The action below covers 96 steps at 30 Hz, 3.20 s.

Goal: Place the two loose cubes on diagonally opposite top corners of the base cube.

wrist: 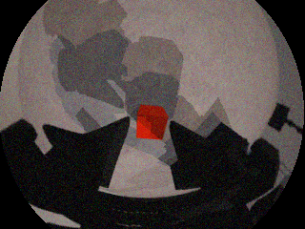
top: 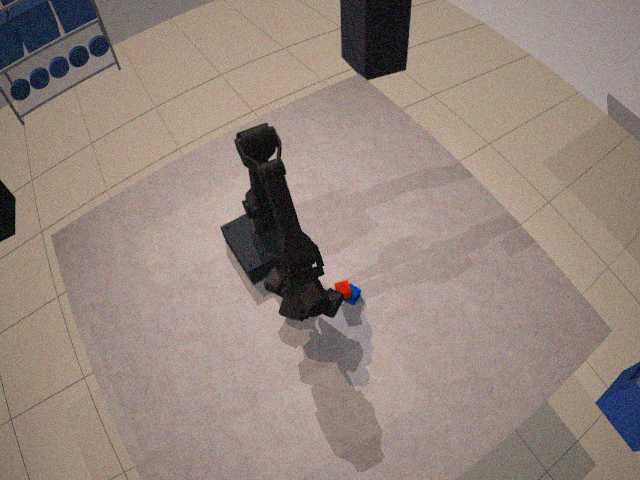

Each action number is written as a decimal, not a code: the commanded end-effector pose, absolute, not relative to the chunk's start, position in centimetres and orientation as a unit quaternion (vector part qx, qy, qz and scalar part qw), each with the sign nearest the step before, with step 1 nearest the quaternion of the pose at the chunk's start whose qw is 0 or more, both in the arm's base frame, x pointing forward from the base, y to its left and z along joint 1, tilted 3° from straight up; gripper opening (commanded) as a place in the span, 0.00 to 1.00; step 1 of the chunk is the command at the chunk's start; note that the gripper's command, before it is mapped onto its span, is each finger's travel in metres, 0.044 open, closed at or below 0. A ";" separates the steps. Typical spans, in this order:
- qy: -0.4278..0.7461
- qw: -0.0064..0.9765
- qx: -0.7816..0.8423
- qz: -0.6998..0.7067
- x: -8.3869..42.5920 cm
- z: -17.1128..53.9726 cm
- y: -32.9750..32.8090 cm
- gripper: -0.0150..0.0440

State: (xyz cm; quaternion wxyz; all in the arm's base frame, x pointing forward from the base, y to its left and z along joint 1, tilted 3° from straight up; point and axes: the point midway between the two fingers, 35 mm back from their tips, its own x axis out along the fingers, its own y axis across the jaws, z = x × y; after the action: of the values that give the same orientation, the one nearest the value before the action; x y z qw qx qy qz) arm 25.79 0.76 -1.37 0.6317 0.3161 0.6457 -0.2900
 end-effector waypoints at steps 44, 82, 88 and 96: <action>0.645 0.631 0.316 -0.292 26.0 8.6 0.4 0.43; 0.680 0.688 -0.163 0.195 28.4 9.2 8.7 0.43; 0.648 0.662 -0.250 0.282 28.6 9.1 10.4 0.43; 0.590 0.609 -0.359 0.390 28.6 9.0 12.8 0.43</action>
State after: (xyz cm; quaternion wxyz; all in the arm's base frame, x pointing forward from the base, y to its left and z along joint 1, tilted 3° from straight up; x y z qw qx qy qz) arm 28.51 11.96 8.94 0.6252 -0.3277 0.6117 0.3571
